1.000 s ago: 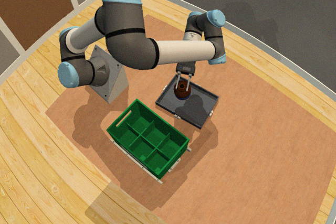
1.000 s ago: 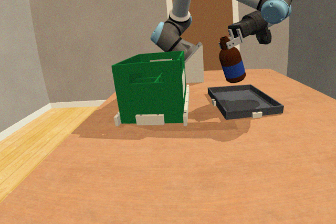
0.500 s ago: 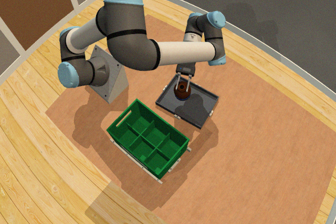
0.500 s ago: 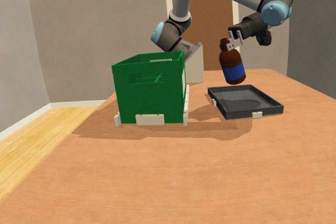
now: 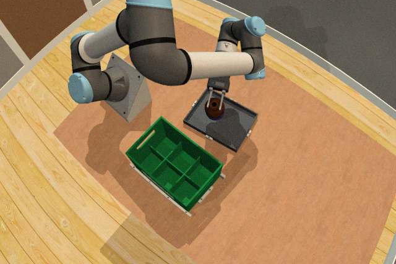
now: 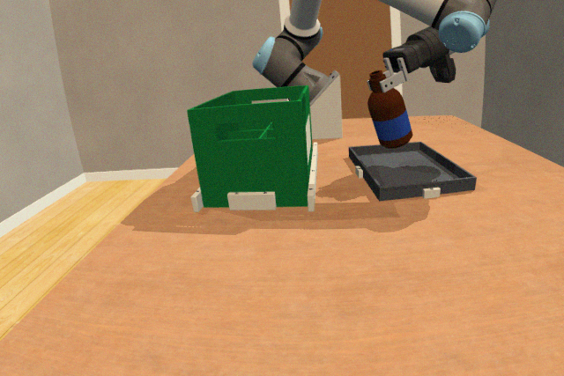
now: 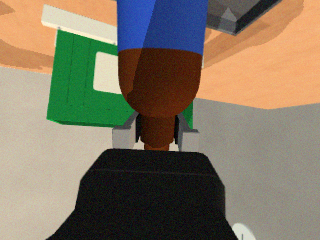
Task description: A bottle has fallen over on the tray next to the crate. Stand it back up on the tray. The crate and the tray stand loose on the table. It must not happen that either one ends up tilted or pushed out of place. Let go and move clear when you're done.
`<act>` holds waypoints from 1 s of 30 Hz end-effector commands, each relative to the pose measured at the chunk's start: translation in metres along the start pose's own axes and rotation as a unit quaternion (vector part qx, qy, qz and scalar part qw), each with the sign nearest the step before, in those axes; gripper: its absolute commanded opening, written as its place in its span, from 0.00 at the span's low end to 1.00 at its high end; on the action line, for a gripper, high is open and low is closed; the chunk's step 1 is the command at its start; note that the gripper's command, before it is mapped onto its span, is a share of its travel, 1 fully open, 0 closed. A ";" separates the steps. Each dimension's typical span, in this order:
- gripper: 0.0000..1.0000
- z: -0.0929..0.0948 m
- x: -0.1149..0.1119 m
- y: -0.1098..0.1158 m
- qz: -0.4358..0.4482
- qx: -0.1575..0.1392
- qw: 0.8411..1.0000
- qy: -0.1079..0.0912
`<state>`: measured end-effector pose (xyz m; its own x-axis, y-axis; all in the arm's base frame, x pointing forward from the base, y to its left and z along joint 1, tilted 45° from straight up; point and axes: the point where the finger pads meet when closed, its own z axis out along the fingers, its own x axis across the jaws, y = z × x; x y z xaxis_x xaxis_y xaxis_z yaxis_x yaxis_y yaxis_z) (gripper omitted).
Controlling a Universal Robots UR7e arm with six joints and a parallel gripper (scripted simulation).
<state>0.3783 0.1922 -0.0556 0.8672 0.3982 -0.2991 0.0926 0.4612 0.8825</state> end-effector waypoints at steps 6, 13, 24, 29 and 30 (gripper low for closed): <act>0.00 0.005 -0.001 -0.013 -0.002 -0.001 1.000 0.001; 0.00 0.008 0.000 -0.021 -0.002 0.000 1.000 0.001; 0.00 0.011 0.000 -0.030 -0.001 0.000 1.000 0.001; 0.00 0.012 0.000 -0.034 -0.001 0.000 1.000 0.001; 0.00 0.013 0.000 -0.034 -0.001 0.000 1.000 0.001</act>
<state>0.3809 0.1711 -0.0769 0.8674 0.3982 -0.2984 0.0922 0.4607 0.8828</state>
